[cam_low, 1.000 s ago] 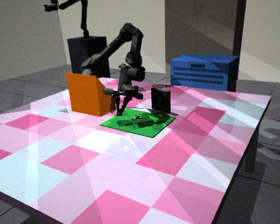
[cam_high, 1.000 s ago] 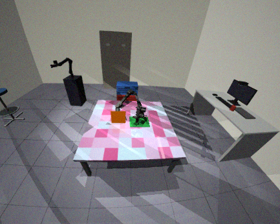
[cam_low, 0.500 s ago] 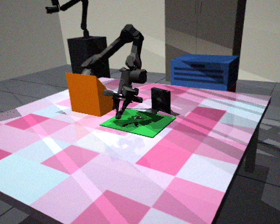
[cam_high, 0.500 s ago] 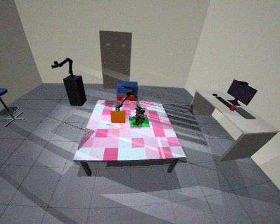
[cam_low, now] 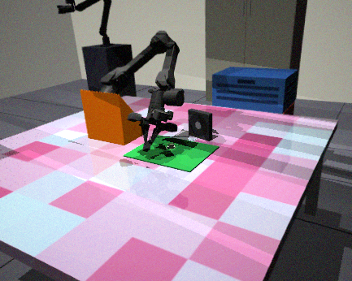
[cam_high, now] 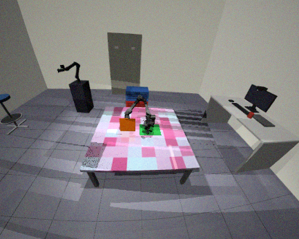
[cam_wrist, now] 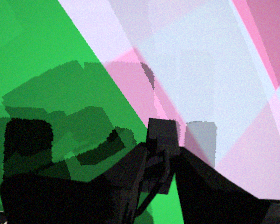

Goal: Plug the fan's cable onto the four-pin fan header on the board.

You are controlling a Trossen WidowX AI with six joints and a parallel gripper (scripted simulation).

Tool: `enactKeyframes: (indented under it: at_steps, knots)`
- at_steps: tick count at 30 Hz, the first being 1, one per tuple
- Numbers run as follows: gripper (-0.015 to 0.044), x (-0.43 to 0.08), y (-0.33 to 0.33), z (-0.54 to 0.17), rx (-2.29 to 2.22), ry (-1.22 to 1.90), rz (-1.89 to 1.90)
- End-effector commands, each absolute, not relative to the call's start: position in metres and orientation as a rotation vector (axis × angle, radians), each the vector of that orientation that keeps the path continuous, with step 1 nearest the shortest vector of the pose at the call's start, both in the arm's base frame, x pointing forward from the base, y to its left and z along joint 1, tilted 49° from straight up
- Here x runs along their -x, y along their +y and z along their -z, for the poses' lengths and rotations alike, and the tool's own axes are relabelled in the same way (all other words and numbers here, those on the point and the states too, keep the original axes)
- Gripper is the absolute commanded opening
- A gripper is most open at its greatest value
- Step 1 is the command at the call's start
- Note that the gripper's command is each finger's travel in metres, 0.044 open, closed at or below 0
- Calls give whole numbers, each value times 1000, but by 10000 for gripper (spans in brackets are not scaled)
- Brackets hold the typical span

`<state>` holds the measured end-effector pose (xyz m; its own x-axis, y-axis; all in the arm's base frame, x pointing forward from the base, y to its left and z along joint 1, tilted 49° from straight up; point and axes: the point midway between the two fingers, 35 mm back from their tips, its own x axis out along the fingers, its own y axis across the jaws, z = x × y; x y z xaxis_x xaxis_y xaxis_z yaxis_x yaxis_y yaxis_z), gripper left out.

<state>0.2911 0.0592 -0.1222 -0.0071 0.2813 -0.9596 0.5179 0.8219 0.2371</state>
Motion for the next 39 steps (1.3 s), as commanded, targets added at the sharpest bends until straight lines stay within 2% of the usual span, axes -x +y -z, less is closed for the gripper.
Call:
enactKeyframes:
  at_steps: [1,39]
  knots:
    - [0,-289,55,124,-625,1568,253]
    - [0,-290,60,124,-569,1248,410]
